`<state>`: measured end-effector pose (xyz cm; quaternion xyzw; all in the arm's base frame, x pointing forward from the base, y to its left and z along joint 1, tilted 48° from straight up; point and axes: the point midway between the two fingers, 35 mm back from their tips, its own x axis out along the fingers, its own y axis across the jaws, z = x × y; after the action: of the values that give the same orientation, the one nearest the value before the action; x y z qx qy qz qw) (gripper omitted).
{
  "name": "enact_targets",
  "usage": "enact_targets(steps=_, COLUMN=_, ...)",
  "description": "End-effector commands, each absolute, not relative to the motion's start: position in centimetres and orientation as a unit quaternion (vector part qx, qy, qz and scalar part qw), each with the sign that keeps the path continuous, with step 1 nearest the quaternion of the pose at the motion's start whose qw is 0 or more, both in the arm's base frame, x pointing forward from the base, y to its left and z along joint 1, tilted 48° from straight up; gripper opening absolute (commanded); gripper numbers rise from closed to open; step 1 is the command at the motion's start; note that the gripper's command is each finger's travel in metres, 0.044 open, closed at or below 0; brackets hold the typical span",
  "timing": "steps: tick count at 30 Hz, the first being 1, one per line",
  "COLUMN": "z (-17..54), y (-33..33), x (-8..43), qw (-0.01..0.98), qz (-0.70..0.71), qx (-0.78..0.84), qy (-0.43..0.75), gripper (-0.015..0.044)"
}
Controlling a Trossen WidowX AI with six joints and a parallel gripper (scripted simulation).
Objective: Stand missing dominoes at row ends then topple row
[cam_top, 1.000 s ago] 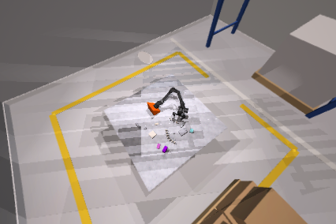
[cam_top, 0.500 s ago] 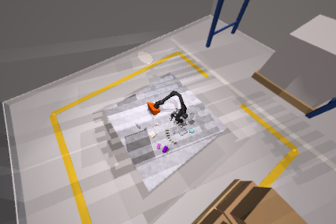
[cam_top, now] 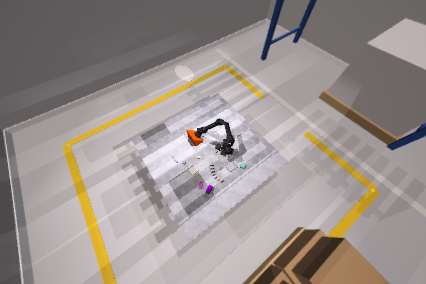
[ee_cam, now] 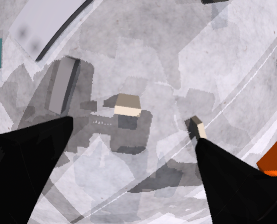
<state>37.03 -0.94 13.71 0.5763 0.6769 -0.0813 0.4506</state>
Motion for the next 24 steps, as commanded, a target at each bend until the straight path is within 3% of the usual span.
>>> enact_targets(steps=1, z=14.4, y=-0.9, x=37.3, qw=0.445, qz=-0.059, qx=0.587, qy=0.674, gripper=0.0440)
enact_targets(steps=24, z=9.6, y=4.5, x=38.0, qw=0.444, qz=-0.057, qx=0.588, qy=0.674, gripper=0.0440)
